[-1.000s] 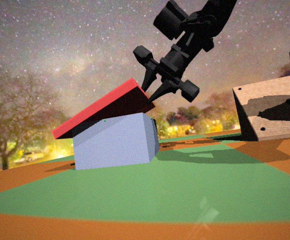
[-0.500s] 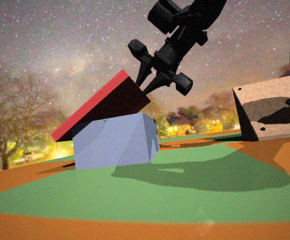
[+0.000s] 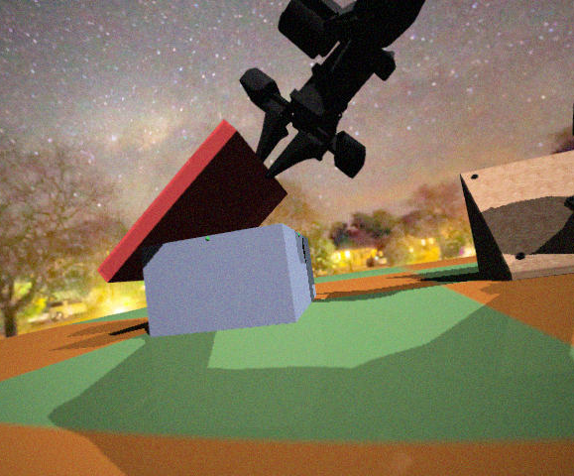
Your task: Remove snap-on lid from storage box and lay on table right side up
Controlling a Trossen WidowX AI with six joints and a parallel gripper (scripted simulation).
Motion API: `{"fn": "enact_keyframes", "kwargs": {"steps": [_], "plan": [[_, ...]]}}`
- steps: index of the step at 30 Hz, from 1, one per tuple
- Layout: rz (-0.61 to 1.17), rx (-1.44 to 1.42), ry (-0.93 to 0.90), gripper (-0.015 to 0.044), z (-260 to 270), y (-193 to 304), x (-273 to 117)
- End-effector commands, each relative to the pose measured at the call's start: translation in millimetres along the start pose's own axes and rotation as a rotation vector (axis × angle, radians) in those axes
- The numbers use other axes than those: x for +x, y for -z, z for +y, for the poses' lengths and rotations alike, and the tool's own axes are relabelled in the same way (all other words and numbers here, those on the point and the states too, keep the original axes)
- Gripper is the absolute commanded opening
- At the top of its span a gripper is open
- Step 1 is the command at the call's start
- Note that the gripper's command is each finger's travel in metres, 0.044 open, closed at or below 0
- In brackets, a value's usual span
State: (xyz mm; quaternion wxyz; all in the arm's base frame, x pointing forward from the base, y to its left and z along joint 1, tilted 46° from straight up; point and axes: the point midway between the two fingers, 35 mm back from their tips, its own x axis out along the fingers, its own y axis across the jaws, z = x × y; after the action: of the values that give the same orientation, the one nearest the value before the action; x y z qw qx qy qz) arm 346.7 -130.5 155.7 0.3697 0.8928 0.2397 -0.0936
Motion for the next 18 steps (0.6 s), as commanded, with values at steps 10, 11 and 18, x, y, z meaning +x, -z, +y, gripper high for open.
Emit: {"fn": "enact_keyframes", "kwargs": {"steps": [10,11,18], "plan": [[-0.002,-0.007,-0.007,0.0000,21.3,-0.8,-5.4],[-0.002,-0.007,-0.007,0.0000,22.4,-0.8,-6.2],[-0.002,-0.007,-0.007,0.0000,29.4,-0.8,-11.9]]}}
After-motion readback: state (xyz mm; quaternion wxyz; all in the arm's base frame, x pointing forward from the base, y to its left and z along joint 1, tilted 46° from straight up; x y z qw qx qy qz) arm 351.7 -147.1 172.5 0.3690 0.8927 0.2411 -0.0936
